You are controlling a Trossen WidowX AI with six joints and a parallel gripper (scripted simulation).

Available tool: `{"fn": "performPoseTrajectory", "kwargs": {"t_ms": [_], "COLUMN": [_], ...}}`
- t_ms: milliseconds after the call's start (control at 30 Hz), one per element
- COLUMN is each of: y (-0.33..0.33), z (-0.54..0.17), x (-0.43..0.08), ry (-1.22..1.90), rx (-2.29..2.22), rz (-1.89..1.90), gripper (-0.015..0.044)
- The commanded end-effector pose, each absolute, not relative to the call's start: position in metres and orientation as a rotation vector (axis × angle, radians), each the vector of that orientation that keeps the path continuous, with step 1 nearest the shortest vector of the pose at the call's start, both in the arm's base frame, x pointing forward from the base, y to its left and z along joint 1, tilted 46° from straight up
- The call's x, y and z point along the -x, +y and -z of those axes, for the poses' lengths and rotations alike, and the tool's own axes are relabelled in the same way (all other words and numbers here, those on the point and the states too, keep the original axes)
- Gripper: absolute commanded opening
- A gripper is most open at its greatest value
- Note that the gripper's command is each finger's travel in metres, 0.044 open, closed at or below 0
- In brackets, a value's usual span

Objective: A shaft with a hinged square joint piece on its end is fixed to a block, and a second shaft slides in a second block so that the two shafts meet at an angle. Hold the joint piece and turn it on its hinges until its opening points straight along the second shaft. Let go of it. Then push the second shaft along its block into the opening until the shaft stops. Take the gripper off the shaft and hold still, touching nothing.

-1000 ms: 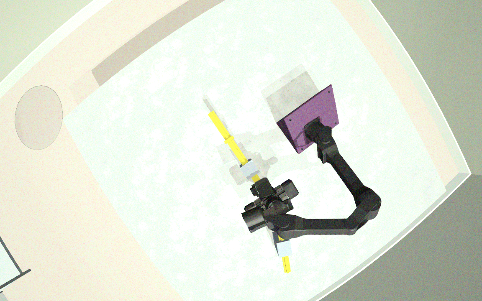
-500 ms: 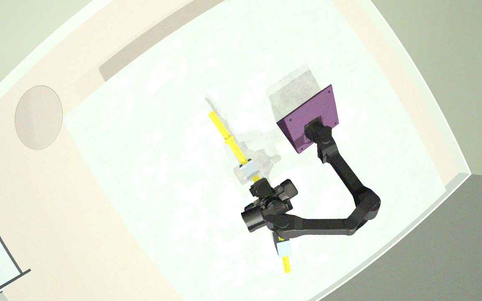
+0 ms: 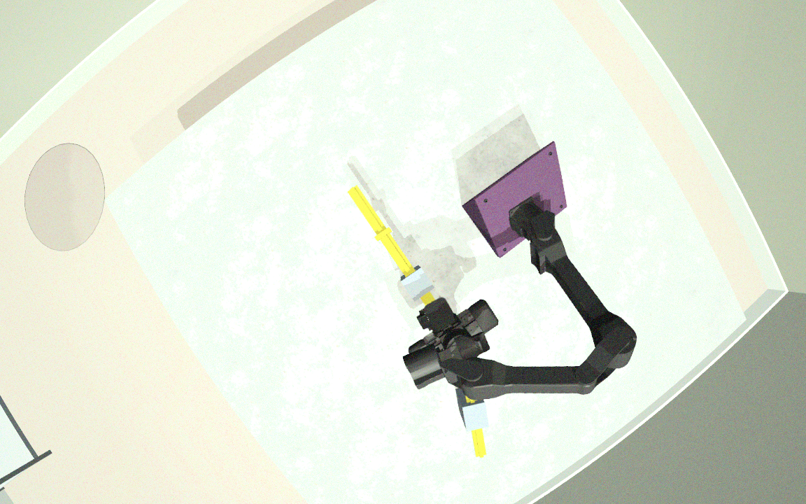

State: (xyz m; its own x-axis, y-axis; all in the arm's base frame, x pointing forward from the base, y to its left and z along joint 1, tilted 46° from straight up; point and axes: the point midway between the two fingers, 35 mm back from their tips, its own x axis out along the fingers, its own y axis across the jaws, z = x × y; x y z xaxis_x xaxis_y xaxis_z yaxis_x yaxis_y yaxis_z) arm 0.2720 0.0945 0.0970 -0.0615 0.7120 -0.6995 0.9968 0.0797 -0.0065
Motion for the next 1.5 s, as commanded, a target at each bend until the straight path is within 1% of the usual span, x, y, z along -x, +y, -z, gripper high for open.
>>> {"fn": "performPoseTrajectory", "kwargs": {"t_ms": [0, 200, 233, 533, 733, 900, 1467], "y": [0.095, 0.095, 0.095, 0.094, 0.077, 0.076, 0.018], "z": [-0.097, -0.097, -0.097, -0.098, -0.12, -0.121, -0.173], "x": [-0.272, -0.272, -0.272, -0.272, -0.274, -0.274, -0.282], "ry": [1.83, 1.83, 1.83, 1.827, 1.733, 1.729, 1.624], "rx": [-1.686, -1.686, -1.686, -1.682, -1.593, -1.588, -1.284], "rz": [0.694, 0.694, 0.694, 0.698, 0.792, 0.789, 0.255], "gripper": [0.0278, 0.0436, 0.044, 0.044, 0.044, 0.044, 0.044]}}
